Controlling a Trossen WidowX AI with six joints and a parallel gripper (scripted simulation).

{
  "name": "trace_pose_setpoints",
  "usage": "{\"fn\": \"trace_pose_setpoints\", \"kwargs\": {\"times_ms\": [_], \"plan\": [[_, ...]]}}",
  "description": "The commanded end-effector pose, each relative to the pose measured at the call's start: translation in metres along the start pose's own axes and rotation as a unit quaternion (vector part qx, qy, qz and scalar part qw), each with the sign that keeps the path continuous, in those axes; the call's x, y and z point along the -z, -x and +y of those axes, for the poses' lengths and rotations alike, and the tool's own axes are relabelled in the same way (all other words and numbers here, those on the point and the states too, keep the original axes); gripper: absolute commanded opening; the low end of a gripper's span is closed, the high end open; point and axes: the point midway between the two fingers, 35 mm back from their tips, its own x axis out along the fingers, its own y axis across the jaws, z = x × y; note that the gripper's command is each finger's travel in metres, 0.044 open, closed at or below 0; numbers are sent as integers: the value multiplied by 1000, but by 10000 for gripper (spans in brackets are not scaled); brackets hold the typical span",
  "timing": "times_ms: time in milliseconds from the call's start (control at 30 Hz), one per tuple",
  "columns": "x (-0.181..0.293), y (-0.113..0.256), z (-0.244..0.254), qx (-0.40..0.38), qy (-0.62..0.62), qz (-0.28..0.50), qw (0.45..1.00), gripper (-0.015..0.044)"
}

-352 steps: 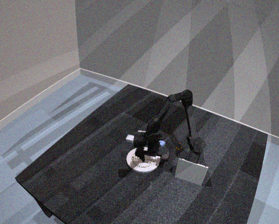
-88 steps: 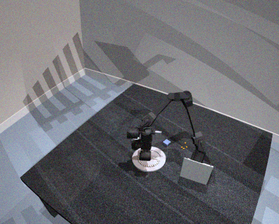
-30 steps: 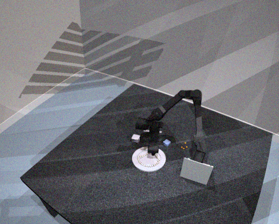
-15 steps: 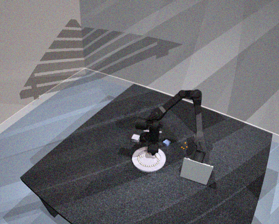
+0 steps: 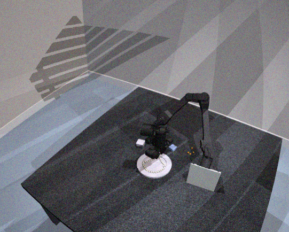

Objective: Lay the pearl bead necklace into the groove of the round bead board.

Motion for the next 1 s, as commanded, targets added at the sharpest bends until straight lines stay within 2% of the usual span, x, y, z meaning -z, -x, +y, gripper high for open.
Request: {"fn": "trace_pose_setpoints", "kwargs": {"times_ms": [0,133,333,767,967], "plan": [[24,5,13,1,-210,9,978,120],[38,10,20,3,-366,9,931,120],[56,16,28,8,-559,6,829,120],[57,17,28,8,-564,6,826,120],[57,0,28,9,-564,6,826,120]]}}
